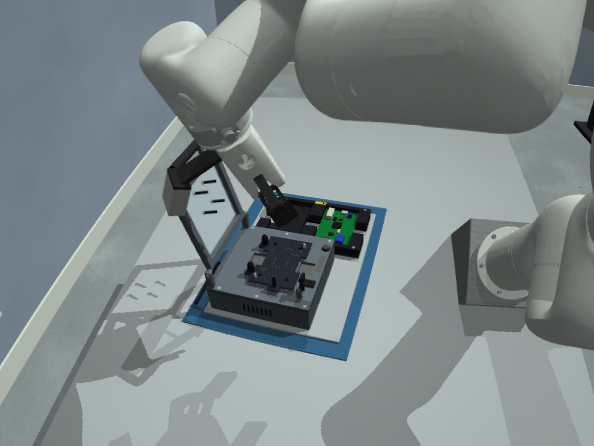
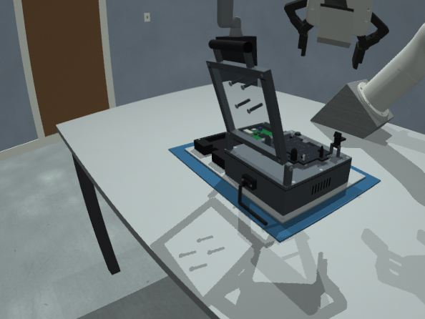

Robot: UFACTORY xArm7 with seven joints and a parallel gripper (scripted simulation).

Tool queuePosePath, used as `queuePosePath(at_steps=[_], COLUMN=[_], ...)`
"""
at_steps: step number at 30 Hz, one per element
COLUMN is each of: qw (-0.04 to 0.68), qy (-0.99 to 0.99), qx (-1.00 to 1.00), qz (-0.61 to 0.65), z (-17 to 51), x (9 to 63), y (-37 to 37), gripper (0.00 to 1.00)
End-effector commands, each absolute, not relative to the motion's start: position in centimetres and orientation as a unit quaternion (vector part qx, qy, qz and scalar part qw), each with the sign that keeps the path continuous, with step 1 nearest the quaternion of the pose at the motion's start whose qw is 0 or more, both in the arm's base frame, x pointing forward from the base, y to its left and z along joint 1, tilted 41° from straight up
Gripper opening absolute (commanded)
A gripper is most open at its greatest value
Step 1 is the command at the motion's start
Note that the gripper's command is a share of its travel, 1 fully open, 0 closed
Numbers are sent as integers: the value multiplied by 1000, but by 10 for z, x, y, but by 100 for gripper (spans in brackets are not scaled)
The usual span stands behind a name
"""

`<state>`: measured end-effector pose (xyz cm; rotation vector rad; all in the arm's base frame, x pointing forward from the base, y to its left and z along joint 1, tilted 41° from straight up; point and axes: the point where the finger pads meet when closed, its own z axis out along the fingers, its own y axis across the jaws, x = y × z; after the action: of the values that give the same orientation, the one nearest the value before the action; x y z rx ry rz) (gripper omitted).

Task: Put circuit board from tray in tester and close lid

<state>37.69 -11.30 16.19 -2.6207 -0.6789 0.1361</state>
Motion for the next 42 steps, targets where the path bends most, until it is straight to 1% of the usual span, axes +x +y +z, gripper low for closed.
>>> queuePosePath(at_steps=[1,2,16,18,39,42], qw=[227,240,240,262,272,287], qy=[-259,-274,-274,-303,-317,-344], qx=[-938,-931,-931,-916,-908,-894], qz=[40,31,31,11,0,-24], z=[157,152,152,142,137,128], x=[374,371,371,365,362,355], y=[-124,-132,-132,-148,-157,-172], gripper=[100,100,100,100,100,100])
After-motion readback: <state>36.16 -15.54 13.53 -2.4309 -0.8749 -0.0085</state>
